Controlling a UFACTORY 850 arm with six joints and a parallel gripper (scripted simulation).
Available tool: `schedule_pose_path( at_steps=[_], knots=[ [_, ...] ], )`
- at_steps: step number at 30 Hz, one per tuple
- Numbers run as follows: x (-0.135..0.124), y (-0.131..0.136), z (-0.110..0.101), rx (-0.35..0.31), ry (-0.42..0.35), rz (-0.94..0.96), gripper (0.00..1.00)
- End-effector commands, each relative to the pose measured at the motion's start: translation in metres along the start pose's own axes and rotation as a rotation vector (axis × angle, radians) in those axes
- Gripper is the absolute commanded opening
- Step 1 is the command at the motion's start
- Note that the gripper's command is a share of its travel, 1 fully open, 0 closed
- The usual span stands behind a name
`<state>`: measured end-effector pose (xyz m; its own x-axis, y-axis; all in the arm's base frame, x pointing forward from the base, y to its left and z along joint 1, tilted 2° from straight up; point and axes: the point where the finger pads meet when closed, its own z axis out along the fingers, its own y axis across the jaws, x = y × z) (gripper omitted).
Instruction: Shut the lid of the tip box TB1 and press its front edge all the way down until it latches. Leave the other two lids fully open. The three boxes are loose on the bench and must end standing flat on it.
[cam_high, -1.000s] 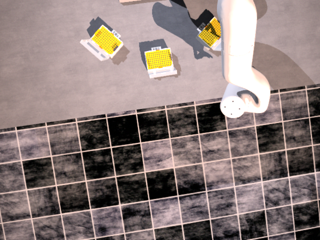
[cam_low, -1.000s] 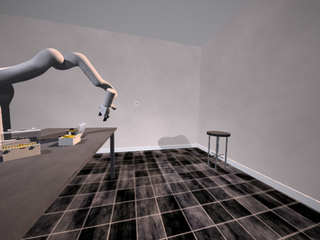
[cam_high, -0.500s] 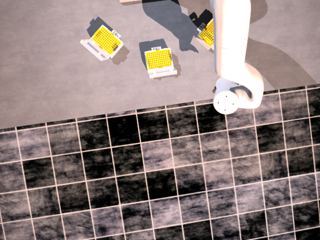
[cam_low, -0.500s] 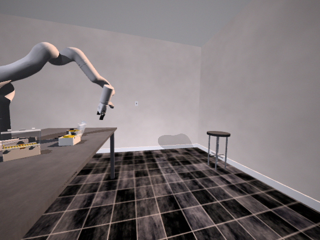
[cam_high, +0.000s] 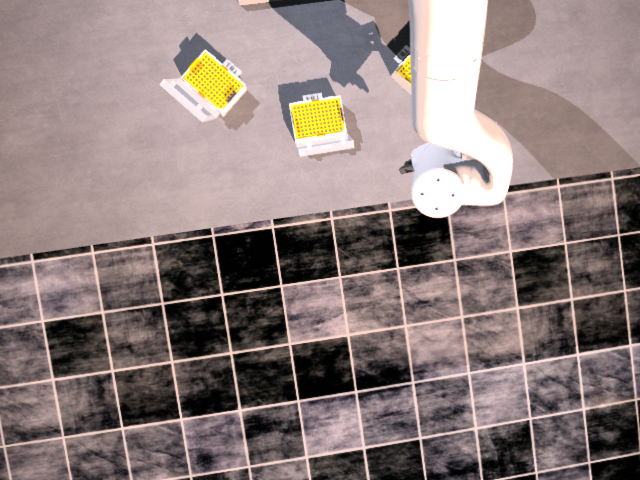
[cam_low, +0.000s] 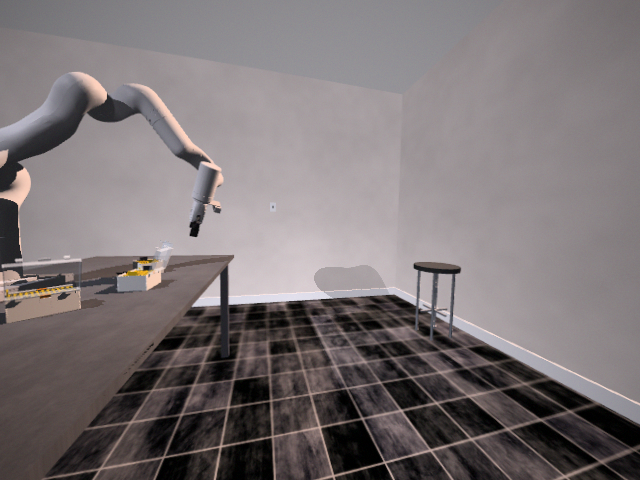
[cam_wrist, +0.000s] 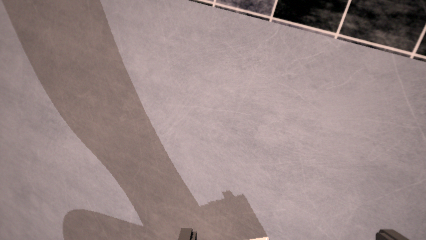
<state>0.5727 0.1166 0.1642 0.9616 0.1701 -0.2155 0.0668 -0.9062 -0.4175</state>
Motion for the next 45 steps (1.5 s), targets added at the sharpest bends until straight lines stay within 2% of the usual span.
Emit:
schedule_pose_path(
  at_steps=[1, 10, 23, 27, 39, 45],
  knots=[
    [-0.011, 0.01, -0.008, -0.03, 0.004, 0.079, 1.0],
    [-0.029, 0.027, -0.018, -0.063, 0.011, 0.176, 1.0],
    [-0.067, 0.057, -0.036, -0.14, 0.04, 0.412, 1.0],
    [-0.07, 0.059, -0.037, -0.14, 0.04, 0.412, 1.0],
    [-0.11, 0.087, -0.051, -0.209, 0.086, 0.643, 1.0],
    [-0.12, 0.094, -0.054, -0.226, 0.101, 0.705, 1.0]
  ],
)
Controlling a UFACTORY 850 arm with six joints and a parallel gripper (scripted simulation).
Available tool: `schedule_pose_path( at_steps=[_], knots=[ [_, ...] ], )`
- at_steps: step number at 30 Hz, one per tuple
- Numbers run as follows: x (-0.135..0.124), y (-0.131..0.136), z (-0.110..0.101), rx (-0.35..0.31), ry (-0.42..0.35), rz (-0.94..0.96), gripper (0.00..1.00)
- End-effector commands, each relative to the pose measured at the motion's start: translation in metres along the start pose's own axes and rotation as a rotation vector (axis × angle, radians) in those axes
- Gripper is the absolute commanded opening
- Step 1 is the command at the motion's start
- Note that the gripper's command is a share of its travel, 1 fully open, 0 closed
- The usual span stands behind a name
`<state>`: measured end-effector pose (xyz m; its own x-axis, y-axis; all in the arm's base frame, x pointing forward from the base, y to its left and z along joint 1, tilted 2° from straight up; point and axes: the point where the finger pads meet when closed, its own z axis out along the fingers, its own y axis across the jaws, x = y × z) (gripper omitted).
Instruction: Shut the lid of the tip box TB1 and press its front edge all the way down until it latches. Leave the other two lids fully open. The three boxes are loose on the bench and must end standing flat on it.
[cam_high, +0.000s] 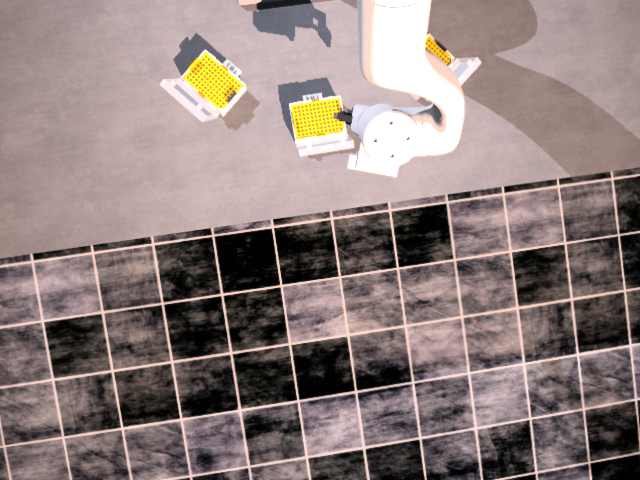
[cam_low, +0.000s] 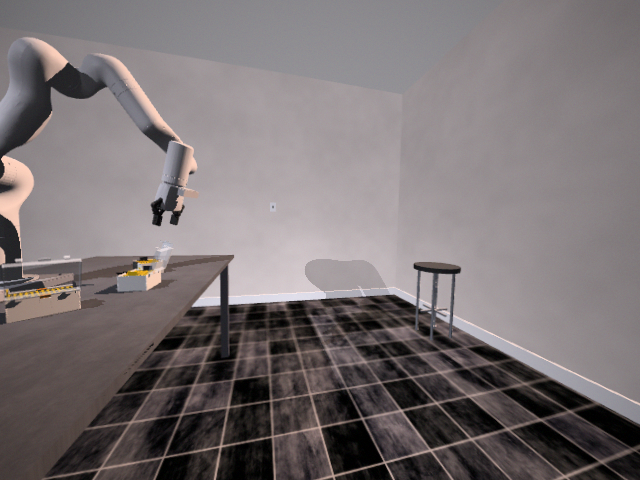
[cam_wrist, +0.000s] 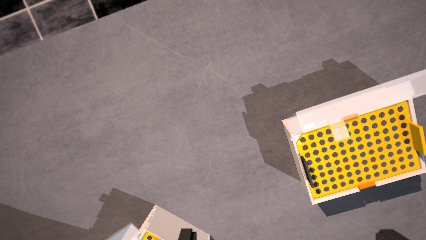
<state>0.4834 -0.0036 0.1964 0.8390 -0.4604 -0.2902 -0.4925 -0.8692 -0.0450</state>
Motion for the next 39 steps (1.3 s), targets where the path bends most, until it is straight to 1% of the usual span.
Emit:
schedule_pose_path(
  at_steps=[1, 3, 5, 6, 9, 11, 14, 16, 18, 21, 23, 29, 31, 33, 36, 39],
  knots=[
    [-0.004, 0.013, -0.003, -0.018, 0.018, 0.066, 1.0],
    [-0.007, 0.022, -0.004, -0.032, 0.033, 0.129, 1.0],
    [-0.01, 0.032, -0.005, -0.034, 0.036, 0.142, 1.0],
    [-0.01, 0.032, -0.005, -0.034, 0.036, 0.142, 1.0],
    [-0.015, 0.046, -0.007, -0.049, 0.056, 0.218, 1.0],
    [-0.016, 0.048, -0.007, -0.049, 0.056, 0.218, 1.0],
    [-0.021, 0.062, -0.008, -0.063, 0.076, 0.294, 1.0],
    [-0.021, 0.062, -0.008, -0.063, 0.076, 0.294, 1.0],
    [-0.025, 0.071, -0.009, -0.073, 0.094, 0.357, 1.0],
    [-0.029, 0.079, -0.009, -0.074, 0.098, 0.369, 1.0],
    [-0.033, 0.088, -0.01, -0.083, 0.116, 0.432, 1.0],
    [-0.043, 0.108, -0.01, -0.092, 0.143, 0.517, 1.0],
    [-0.047, 0.117, -0.01, -0.098, 0.163, 0.58, 1.0],
    [-0.047, 0.117, -0.01, -0.098, 0.163, 0.58, 1.0],
    [-0.054, 0.131, -0.01, -0.103, 0.191, 0.663, 1.0],
    [-0.057, 0.137, -0.01, -0.103, 0.191, 0.663, 1.0]
  ],
)
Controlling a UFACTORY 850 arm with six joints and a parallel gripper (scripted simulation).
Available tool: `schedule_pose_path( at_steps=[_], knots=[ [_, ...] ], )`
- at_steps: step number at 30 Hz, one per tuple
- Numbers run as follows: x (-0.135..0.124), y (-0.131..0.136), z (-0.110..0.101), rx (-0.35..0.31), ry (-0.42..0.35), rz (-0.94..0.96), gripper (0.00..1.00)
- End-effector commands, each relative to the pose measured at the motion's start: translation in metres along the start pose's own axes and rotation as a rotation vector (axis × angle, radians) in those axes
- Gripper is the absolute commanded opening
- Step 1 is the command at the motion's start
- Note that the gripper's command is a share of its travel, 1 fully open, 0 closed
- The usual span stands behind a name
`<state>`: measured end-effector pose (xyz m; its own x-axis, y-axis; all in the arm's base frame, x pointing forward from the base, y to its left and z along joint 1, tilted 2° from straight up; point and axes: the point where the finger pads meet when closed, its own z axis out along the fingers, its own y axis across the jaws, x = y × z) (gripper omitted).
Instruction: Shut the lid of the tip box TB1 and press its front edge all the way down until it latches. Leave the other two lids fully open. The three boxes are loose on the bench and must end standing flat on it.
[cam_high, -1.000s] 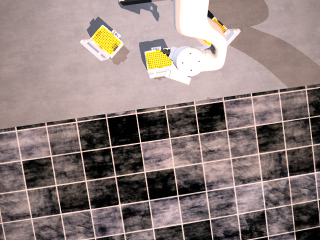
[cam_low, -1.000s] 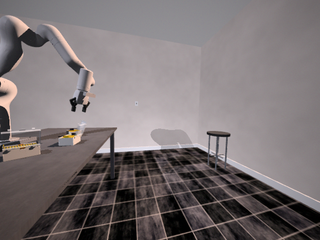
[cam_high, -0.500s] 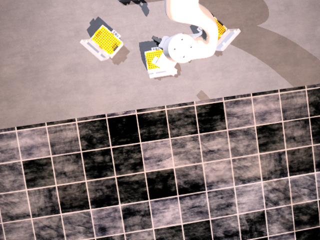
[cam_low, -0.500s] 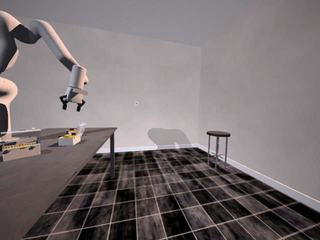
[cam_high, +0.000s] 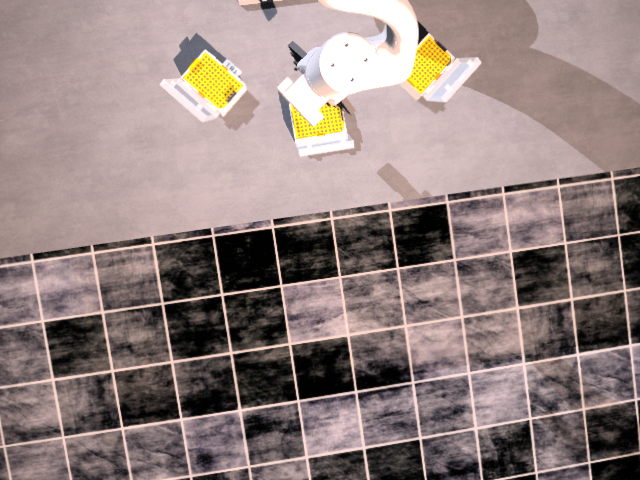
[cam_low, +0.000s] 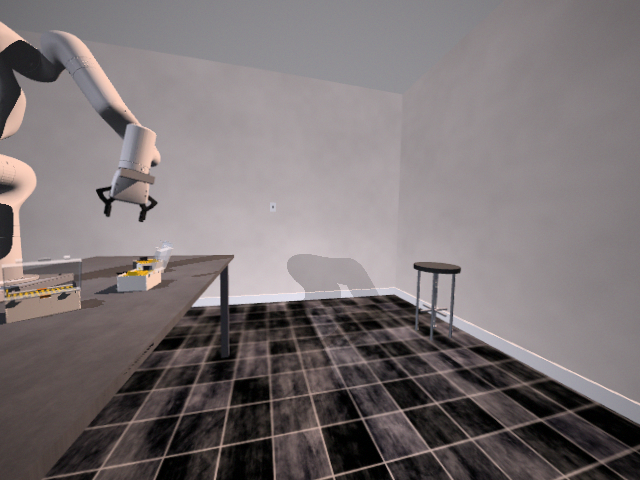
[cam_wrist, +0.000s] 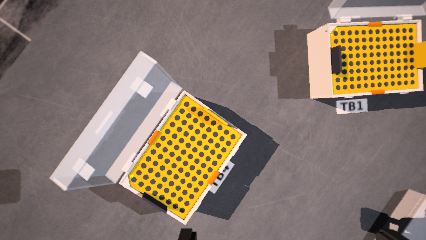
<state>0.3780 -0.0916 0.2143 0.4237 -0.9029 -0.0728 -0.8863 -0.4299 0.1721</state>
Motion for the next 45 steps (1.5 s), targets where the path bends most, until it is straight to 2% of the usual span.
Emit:
schedule_pose_path(
  at_steps=[1, 7, 11, 24, 28, 39, 45],
  knots=[
    [0.002, 0.015, 0.0, -0.004, 0.025, 0.063, 1.0],
    [0.004, 0.04, 0.004, -0.005, 0.059, 0.177, 1.0],
    [0.005, 0.045, 0.004, -0.004, 0.068, 0.209, 1.0],
    [0.003, 0.097, 0.015, 0.013, 0.14, 0.464, 1.0],
    [0.003, 0.102, 0.016, 0.017, 0.148, 0.496, 1.0],
    [-0.004, 0.146, 0.031, 0.055, 0.208, 0.737, 1.0],
    [-0.007, 0.158, 0.035, 0.069, 0.223, 0.806, 1.0]
  ],
)
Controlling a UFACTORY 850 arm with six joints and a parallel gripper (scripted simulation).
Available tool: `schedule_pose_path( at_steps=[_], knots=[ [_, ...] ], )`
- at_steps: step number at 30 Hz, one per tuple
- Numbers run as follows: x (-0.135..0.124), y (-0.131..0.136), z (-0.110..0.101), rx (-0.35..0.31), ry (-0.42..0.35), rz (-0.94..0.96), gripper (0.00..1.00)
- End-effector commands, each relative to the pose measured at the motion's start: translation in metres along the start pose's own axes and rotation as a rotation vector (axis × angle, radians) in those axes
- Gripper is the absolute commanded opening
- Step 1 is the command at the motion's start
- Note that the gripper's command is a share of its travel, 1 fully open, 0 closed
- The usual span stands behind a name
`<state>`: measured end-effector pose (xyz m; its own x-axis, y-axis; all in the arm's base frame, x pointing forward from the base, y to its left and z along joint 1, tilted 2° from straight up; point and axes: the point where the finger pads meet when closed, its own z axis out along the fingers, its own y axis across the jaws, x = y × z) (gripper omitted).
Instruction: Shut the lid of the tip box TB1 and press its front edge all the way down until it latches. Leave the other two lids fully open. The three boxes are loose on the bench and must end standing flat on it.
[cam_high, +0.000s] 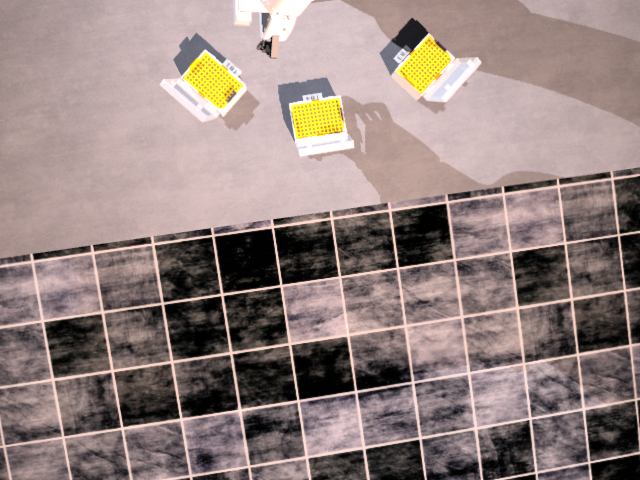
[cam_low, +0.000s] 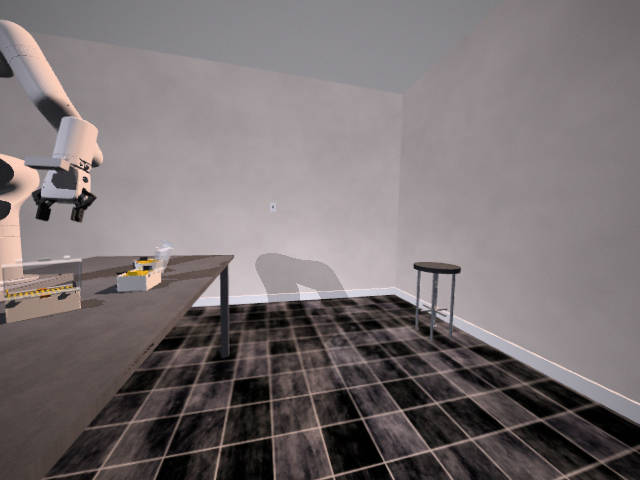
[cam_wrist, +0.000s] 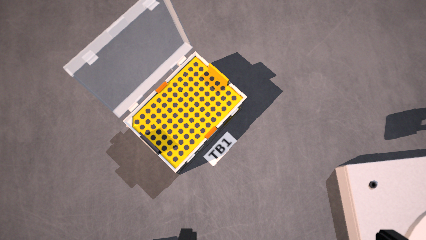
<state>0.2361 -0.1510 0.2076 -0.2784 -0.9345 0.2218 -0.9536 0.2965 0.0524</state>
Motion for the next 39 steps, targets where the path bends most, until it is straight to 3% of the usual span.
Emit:
schedule_pose_path(
  at_steps=[1, 5, 39],
  knots=[
    [0.005, 0.009, 0.003, 0.015, 0.021, 0.055, 1.0],
    [0.005, 0.009, 0.003, 0.015, 0.021, 0.055, 1.0],
    [-0.03, 0.005, 0.149, 0.014, 0.021, 0.055, 1.0]
  ],
)
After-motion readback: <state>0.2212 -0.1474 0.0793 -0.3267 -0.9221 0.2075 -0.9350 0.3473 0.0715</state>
